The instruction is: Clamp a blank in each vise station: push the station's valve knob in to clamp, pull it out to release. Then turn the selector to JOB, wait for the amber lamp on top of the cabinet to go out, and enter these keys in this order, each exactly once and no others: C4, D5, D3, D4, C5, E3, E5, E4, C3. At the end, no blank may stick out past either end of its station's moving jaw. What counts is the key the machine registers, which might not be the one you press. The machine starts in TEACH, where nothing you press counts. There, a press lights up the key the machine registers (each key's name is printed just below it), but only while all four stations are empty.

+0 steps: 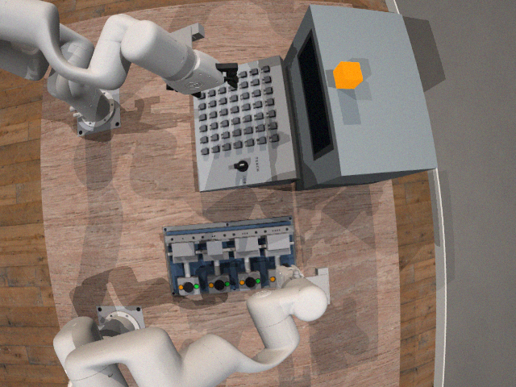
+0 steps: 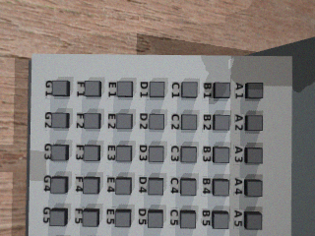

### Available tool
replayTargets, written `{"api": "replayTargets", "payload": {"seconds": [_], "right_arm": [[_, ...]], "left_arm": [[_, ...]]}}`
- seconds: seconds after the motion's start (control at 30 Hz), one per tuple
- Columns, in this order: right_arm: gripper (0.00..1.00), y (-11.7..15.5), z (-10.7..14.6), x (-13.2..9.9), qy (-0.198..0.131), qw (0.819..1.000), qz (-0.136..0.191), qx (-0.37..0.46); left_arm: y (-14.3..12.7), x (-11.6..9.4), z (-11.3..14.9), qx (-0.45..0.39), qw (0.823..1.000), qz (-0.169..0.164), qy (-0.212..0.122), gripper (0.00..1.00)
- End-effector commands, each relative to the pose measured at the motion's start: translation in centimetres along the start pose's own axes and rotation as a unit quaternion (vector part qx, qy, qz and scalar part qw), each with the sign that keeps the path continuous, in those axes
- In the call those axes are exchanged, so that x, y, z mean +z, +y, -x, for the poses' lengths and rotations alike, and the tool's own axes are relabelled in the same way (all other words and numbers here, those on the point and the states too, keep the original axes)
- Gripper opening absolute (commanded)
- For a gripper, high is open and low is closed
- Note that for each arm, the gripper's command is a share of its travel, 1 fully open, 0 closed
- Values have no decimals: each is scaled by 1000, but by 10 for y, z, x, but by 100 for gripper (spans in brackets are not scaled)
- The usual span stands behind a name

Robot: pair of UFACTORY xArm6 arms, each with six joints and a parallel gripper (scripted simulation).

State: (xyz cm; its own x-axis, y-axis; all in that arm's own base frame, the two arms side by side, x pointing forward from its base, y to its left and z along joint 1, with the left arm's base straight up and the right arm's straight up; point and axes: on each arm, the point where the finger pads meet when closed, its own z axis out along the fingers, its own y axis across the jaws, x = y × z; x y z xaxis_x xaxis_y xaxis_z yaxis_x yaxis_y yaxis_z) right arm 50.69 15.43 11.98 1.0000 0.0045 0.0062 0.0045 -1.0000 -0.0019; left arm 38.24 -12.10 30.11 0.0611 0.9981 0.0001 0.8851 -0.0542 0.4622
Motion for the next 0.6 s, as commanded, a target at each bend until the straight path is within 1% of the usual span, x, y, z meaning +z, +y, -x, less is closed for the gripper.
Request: {"api": "replayTargets", "payload": {"seconds": [0.0,0.07,0.1,0.17,0.3,0.37,0.43,0.57], "right_arm": [[0,0,0,0,0,1000,0,0],[0,0,0,-7,0,1000,0,0],[0,0,0,-16,0,1000,0,0],[0,0,0,-40,0,1000,0,0],[0,0,0,-98,0,1000,0,0],[0,0,0,-116,0,1000,0,0],[0,0,0,-123,0,1000,0,0],[0,0,0,-123,0,1000,0,0]], "left_arm": [[2,-2,0,0,1000,2,-1,100],[2,-2,0,0,1000,2,-1,100],[2,-2,0,0,1000,2,-1,100],[2,-2,0,0,1000,2,-1,100],[2,-2,0,0,1000,2,-1,100],[2,-2,0,0,1000,2,-1,100],[2,-2,0,0,1000,2,-1,100],[2,-2,0,0,1000,2,-1,100]]}}
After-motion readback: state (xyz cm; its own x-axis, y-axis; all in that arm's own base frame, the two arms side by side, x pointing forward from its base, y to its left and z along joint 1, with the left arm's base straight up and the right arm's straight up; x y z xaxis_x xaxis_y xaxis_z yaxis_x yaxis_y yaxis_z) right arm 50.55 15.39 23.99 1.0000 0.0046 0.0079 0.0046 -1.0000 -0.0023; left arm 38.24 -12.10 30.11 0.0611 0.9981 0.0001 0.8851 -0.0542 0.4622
